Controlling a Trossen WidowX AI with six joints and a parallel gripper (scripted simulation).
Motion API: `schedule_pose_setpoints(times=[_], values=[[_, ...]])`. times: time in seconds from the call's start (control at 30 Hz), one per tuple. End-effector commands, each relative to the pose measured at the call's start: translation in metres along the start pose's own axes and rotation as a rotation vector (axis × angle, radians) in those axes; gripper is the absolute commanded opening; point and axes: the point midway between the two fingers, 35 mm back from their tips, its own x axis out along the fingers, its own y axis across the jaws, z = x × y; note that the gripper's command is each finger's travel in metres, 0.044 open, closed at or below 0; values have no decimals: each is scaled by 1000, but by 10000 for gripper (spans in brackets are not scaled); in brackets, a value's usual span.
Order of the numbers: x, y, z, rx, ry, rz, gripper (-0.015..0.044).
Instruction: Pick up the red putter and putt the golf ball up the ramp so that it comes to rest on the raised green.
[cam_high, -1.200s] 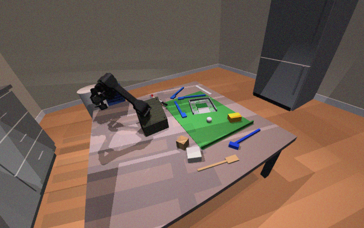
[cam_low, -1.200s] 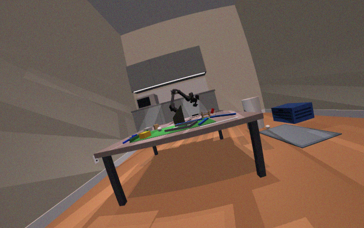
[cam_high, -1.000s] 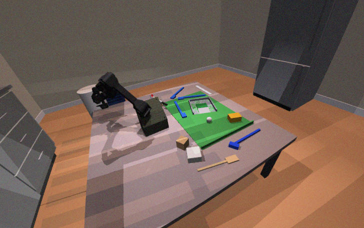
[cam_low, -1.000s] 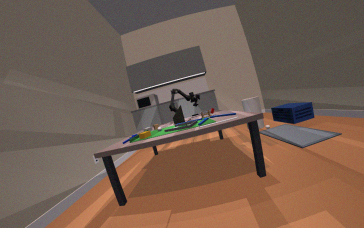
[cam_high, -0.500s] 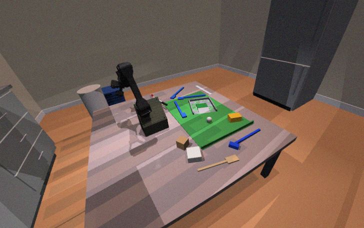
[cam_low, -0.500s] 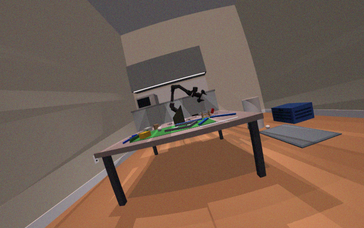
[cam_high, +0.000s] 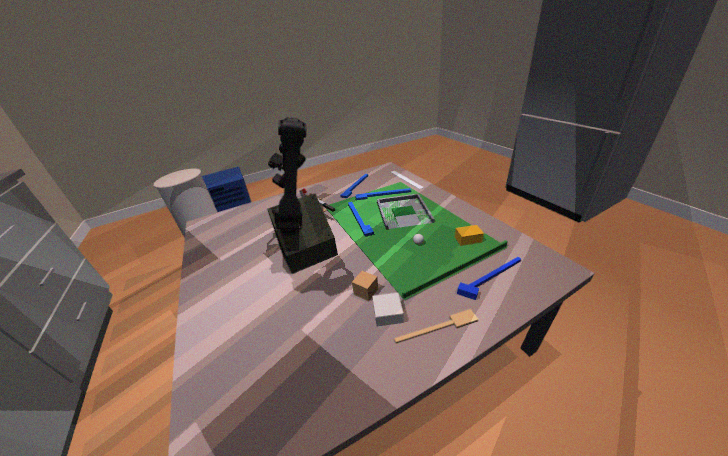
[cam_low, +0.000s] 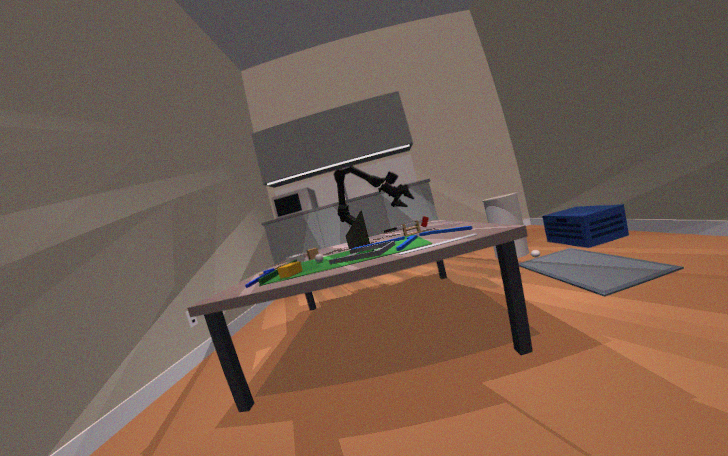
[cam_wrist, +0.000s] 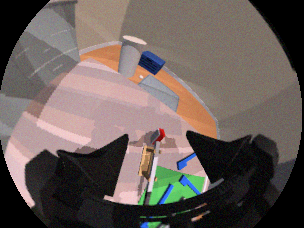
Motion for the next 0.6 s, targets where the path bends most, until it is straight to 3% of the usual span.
schedule_pose_setpoints(times=[0.0, 0.3, 0.57], values=[[-13, -14, -73, 149, 167, 54, 440], [-52, 5, -206, 398, 456, 248, 440], [-56, 7, -215, 410, 470, 261, 440]])
